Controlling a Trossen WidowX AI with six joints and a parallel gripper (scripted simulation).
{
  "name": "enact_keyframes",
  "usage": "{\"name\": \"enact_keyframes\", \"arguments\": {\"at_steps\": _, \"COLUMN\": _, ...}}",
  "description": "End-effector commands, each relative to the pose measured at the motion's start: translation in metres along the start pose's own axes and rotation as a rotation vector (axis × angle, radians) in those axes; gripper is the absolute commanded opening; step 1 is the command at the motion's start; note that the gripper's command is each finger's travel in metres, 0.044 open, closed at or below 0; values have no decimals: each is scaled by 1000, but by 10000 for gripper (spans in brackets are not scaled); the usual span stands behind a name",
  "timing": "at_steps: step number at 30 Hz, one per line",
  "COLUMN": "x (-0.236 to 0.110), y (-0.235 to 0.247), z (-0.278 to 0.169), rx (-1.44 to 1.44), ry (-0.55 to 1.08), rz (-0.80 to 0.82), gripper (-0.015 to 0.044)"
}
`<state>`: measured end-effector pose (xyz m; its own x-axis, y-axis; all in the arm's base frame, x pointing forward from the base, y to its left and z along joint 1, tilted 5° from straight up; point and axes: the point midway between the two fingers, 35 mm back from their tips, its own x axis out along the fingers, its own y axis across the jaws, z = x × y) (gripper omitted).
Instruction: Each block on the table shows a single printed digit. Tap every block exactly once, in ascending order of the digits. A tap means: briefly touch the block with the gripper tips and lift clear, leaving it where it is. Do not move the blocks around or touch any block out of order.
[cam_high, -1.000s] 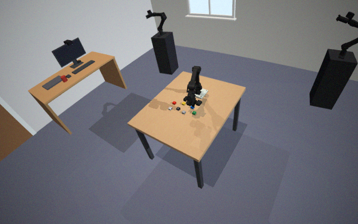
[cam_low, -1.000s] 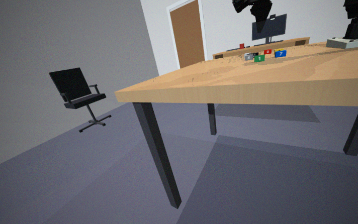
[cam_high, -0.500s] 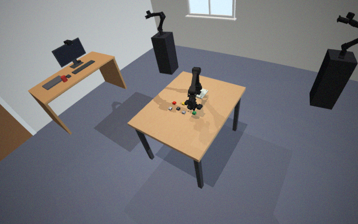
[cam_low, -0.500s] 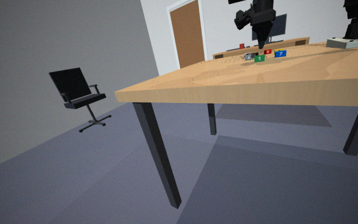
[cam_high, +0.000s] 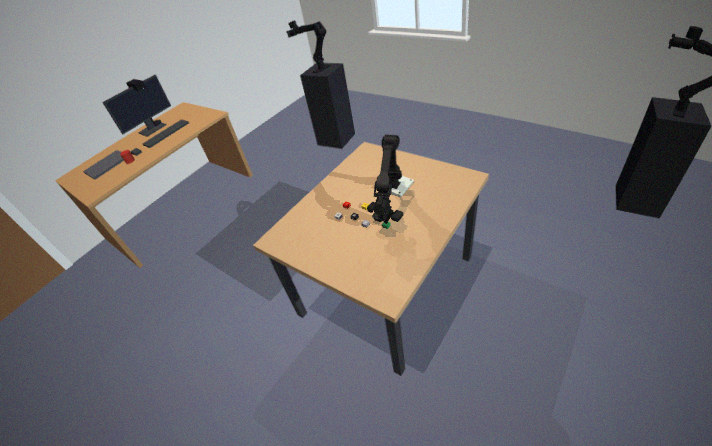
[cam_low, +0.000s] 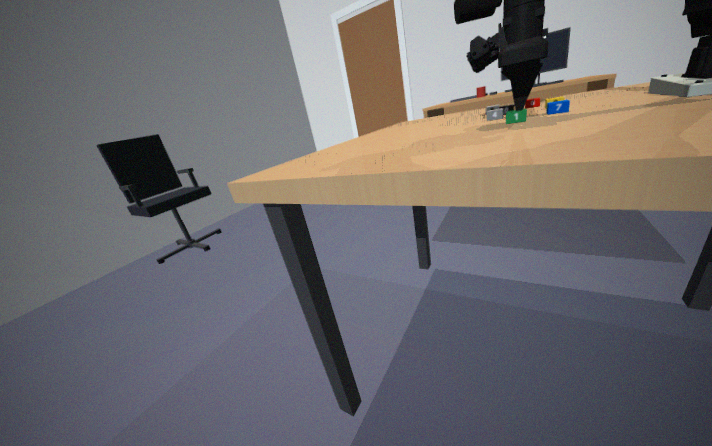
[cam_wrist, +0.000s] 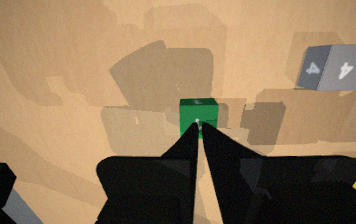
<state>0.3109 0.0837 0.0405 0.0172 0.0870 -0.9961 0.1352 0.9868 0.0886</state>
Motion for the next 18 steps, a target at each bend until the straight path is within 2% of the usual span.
{"name": "enact_keyframes", "arguments": {"at_steps": 1, "x": 5, "y": -1, "z": -2, "rx": 5, "ry": 9, "rz": -3, "gripper": 20}}
{"name": "enact_keyframes", "arguments": {"at_steps": 5, "x": 5, "y": -1, "z": -2, "rx": 5, "ry": 9, "rz": -3, "gripper": 20}}
{"name": "enact_keyframes", "arguments": {"at_steps": 9, "x": -25, "y": -1, "z": -2, "rx": 5, "ry": 9, "rz": -3, "gripper": 20}}
{"name": "enact_keyframes", "arguments": {"at_steps": 14, "x": -27, "y": -1, "z": -2, "rx": 5, "ry": 9, "rz": -3, "gripper": 20}}
{"name": "enact_keyframes", "arguments": {"at_steps": 18, "x": -73, "y": 0, "z": 1, "rx": 5, "ry": 8, "rz": -3, "gripper": 20}}
